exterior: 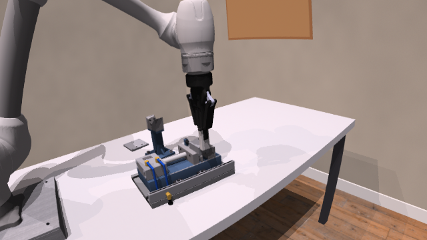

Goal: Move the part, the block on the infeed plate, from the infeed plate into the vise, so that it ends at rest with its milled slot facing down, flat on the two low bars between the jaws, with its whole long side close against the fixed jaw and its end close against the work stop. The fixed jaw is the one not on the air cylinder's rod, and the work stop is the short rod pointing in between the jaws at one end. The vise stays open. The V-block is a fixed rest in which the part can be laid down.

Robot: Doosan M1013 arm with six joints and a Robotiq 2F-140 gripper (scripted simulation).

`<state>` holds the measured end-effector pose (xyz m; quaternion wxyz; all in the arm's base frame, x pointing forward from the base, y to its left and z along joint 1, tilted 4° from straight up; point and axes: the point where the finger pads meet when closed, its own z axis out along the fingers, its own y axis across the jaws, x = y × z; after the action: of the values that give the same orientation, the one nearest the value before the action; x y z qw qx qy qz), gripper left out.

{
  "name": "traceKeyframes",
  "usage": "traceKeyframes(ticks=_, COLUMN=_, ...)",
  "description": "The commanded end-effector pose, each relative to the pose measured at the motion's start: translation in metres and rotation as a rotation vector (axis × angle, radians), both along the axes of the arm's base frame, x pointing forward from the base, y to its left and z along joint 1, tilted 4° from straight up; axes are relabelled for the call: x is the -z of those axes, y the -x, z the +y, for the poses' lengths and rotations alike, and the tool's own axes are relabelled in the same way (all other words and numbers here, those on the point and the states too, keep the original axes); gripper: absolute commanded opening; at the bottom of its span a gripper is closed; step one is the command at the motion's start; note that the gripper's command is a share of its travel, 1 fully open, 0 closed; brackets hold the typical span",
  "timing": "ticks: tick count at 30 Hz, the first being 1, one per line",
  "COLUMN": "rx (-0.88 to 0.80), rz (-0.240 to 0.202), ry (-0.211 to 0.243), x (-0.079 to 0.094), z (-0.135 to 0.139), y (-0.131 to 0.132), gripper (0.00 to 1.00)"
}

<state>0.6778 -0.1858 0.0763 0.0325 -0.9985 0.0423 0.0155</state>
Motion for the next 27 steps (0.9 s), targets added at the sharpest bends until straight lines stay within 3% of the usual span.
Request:
traceKeyframes(ticks=1, rx=0.000, rz=0.000, ry=0.000, x=-0.0002, z=0.0008, y=-0.0001, gripper=0.00)
traceKeyframes(ticks=27, rx=0.000, rz=0.000, ry=0.000, x=-0.0007, z=0.0081, y=-0.0007, gripper=0.00)
